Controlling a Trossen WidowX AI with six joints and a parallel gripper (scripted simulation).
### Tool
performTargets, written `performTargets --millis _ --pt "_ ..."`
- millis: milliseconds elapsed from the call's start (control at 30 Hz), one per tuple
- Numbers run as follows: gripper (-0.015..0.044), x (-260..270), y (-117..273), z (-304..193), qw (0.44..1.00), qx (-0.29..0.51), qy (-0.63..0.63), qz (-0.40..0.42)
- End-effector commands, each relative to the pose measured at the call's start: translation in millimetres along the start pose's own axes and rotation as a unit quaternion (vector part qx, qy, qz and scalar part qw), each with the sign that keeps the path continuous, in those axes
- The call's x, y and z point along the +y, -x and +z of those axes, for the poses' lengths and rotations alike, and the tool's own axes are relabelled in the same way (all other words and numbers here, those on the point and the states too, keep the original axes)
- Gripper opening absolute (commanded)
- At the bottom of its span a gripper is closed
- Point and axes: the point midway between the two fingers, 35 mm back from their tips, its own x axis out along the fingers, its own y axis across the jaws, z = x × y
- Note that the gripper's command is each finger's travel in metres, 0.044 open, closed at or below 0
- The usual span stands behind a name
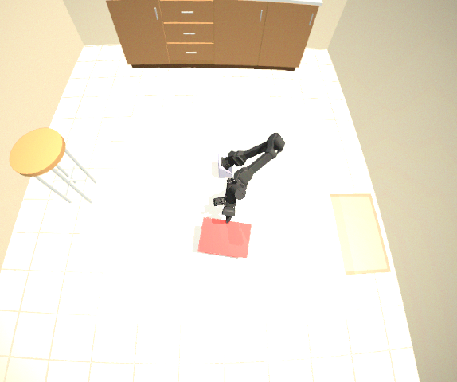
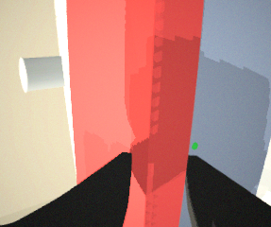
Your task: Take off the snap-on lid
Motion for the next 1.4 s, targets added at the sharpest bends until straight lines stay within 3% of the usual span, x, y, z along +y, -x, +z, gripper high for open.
performTargets --millis 0,1367 --pt "0.0000 9 5 -1 1.000 0.000 0.004 0.006" --pt "0.0000 58 30 -1 1.000 0.000 0.004 0.006"
